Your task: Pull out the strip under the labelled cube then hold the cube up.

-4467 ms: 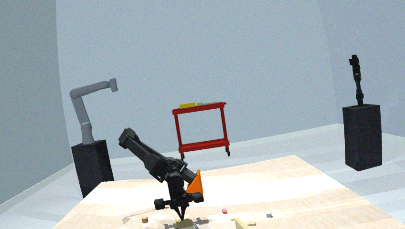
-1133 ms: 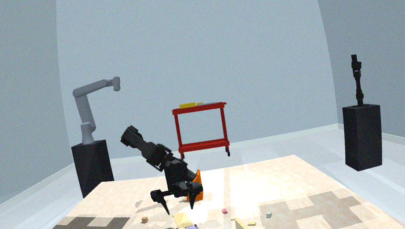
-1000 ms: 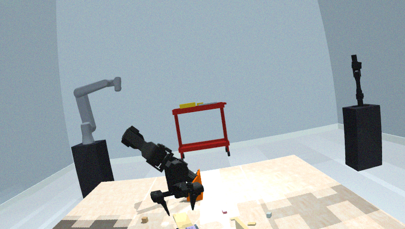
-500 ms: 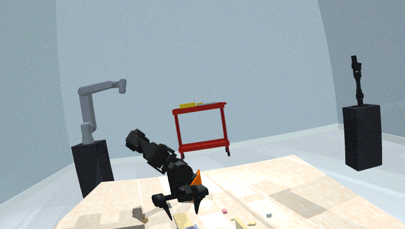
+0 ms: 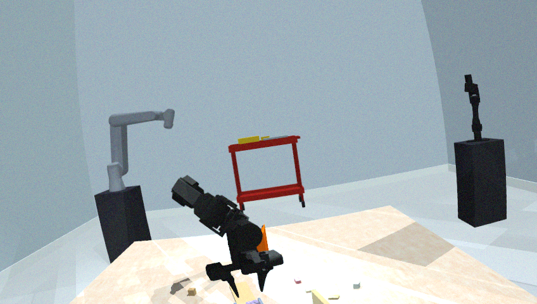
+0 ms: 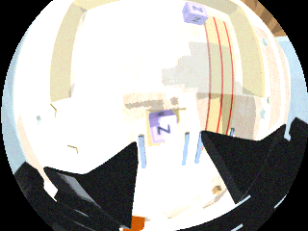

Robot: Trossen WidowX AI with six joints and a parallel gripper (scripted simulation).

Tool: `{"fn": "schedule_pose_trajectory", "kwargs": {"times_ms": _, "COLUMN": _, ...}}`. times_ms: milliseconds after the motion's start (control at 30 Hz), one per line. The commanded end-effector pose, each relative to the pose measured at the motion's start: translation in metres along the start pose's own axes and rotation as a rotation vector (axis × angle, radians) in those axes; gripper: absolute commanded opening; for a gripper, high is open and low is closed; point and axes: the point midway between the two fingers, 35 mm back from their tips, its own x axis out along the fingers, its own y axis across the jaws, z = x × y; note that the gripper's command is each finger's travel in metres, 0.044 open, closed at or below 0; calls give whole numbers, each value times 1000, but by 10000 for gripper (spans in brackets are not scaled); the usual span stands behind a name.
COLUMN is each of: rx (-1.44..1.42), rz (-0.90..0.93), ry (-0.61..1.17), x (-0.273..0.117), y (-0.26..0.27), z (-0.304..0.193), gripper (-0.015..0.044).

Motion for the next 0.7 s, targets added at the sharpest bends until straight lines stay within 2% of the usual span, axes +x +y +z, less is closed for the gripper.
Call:
{"fn": "schedule_pose_trajectory", "kwargs": {"times_ms": 0, "rx": -12, "rz": 1, "ry": 8, "x": 9, "y": 3, "z": 0, "gripper": 250}}
{"fn": "schedule_pose_trajectory", "kwargs": {"times_ms": 667, "rx": -11, "rz": 0, "ry": 8, "x": 41, "y": 2, "z": 1, "gripper": 250}}
